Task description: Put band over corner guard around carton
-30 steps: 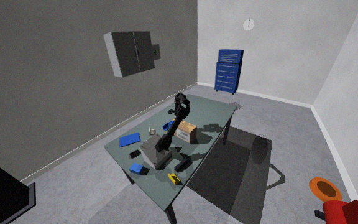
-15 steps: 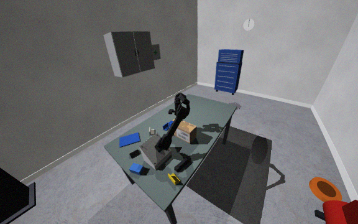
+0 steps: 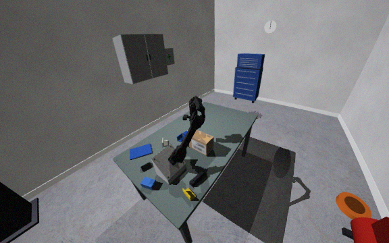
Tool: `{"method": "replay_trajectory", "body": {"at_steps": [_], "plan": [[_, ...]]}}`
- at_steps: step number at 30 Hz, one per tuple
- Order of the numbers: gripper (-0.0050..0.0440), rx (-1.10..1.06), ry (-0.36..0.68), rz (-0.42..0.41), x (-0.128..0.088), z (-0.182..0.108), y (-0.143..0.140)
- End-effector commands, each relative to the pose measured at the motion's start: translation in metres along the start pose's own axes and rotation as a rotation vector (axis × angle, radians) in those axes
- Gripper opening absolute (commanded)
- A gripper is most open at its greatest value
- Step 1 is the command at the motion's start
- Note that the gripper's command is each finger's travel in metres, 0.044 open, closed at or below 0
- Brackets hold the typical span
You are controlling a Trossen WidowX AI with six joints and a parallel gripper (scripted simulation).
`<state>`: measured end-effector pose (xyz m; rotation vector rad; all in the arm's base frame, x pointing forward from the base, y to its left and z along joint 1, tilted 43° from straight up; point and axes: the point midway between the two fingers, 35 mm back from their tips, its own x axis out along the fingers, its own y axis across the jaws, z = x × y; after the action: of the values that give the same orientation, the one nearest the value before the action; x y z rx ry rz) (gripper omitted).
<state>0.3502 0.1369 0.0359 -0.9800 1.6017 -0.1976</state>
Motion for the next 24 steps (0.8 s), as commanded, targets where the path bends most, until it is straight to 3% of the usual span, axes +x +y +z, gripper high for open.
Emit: {"method": "replay_trajectory", "body": {"at_steps": [1, 24], "plan": [[0.0, 0.0, 0.0, 0.0, 0.0, 0.0, 0.0], [0.0, 0.002, 0.029, 0.014, 0.0034, 0.0007, 0.0007]]}}
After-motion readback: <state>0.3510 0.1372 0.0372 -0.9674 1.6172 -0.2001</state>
